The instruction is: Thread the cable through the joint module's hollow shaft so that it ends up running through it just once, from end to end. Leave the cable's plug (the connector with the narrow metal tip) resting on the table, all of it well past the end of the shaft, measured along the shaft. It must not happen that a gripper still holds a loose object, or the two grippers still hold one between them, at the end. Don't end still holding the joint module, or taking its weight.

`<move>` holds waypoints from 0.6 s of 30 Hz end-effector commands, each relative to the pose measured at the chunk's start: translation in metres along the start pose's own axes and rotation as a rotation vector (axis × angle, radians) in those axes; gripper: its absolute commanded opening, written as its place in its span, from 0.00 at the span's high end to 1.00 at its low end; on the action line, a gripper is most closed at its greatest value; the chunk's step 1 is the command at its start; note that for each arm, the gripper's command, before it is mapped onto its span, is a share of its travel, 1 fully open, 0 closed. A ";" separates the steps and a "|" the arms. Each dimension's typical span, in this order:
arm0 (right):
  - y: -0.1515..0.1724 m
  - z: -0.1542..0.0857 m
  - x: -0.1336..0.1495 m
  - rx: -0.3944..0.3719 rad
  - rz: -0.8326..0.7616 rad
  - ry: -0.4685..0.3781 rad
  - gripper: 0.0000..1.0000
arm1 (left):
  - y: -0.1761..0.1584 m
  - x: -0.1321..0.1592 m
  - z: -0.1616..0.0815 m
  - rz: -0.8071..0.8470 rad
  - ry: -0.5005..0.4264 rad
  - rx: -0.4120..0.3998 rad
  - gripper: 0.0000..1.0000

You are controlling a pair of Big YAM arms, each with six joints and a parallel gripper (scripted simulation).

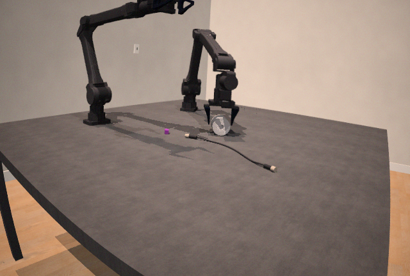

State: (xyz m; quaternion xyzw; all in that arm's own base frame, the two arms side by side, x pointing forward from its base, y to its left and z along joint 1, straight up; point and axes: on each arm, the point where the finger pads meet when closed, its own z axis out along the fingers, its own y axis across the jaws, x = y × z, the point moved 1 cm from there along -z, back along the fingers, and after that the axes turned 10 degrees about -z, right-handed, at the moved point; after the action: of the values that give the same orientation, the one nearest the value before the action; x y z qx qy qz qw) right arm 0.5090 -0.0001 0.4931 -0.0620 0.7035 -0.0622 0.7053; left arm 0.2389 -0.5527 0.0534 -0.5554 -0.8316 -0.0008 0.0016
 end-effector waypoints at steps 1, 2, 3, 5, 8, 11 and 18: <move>-0.007 -0.003 -0.025 0.009 0.013 -0.040 0.00 | 0.000 -0.001 0.019 0.009 0.011 -0.003 0.04; -0.007 -0.003 -0.025 0.009 0.013 -0.040 0.00 | 0.000 -0.001 0.020 0.008 0.010 -0.003 0.04; -0.007 -0.003 -0.025 0.009 0.013 -0.040 0.00 | 0.001 -0.001 0.021 0.008 0.010 -0.003 0.04; -0.007 -0.003 -0.025 0.009 0.013 -0.040 0.00 | 0.001 -0.001 0.024 0.007 0.010 -0.003 0.04; -0.007 -0.003 -0.025 0.009 0.013 -0.040 0.00 | 0.002 -0.001 0.026 0.005 0.010 -0.003 0.04; -0.007 -0.003 -0.025 0.009 0.013 -0.040 0.00 | 0.003 0.000 0.026 0.003 0.013 -0.004 0.30; -0.007 -0.003 -0.025 0.009 0.013 -0.040 0.00 | 0.003 -0.003 0.025 -0.002 0.003 0.004 0.30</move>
State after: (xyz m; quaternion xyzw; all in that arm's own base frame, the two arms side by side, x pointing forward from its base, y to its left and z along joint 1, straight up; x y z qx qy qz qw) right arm 0.5090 -0.0001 0.4931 -0.0620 0.7035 -0.0622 0.7053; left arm 0.2391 -0.5524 0.0441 -0.5556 -0.8315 -0.0013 0.0009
